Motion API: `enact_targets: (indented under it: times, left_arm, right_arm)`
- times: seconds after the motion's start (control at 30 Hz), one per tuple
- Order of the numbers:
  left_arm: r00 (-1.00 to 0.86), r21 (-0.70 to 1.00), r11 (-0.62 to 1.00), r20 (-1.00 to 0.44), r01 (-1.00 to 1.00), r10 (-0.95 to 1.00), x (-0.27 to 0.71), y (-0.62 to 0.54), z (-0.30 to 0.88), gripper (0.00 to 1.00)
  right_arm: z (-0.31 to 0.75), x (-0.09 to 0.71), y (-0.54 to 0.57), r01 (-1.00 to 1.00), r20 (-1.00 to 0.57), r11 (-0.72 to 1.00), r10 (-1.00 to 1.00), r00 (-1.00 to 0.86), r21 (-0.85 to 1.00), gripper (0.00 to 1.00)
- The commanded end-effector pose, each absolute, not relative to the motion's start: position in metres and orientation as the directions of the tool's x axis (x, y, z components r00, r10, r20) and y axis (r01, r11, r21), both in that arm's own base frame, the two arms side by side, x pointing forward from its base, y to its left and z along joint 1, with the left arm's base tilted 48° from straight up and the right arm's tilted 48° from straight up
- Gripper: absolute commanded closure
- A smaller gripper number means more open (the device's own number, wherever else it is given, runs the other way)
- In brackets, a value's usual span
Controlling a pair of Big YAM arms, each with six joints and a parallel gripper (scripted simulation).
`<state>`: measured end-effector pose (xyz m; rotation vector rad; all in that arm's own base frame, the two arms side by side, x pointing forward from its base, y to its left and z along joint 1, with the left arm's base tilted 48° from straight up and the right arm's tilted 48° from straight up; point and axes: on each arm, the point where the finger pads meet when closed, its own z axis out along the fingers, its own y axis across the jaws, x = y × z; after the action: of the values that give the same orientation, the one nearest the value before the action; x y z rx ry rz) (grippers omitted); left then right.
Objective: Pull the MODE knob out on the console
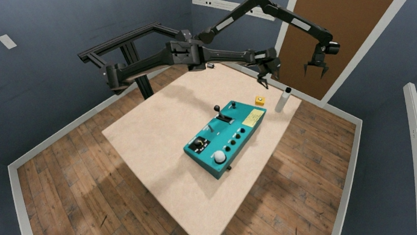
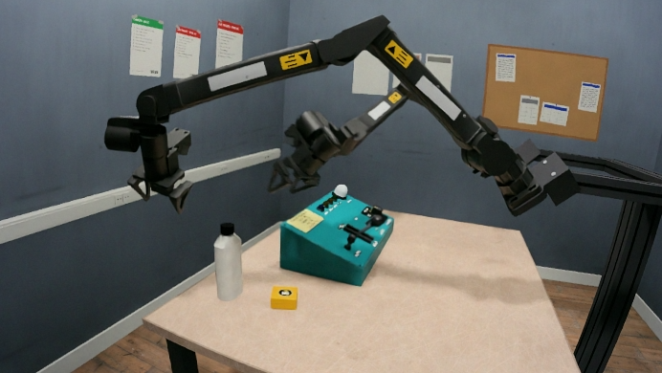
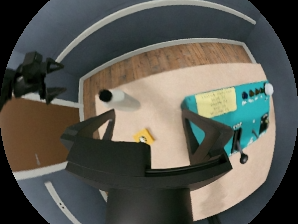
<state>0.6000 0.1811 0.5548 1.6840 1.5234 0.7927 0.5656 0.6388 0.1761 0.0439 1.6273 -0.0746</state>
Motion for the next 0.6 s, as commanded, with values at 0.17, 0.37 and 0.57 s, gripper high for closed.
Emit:
enact_targets:
  times: [0.17, 0.37, 0.57]
  left_arm:
    - [-0.083, 0.878, 0.110, -0.081, 0.465, 0.993, 0.556, 0.235, 0.593, 0.00]
    - [-0.295, 0.894, 0.285, -0.185, 0.345, 0.938, 0.511, 0.295, 0.605, 0.00]
    - [-0.439, 0.894, 0.399, -0.281, 0.204, 0.854, 0.468, 0.339, 0.614, 0.00]
  right_arm:
    - [0.160, 0.523, 0.601, 0.055, -0.998, 0.996, -0.062, -0.026, -0.063, 0.00]
    - [0.116, 0.486, 0.538, 0.062, -0.989, 0.988, -0.141, -0.033, -0.143, 0.00]
    - [0.086, 0.445, 0.466, 0.071, -0.976, 0.973, -0.215, -0.042, -0.218, 0.00]
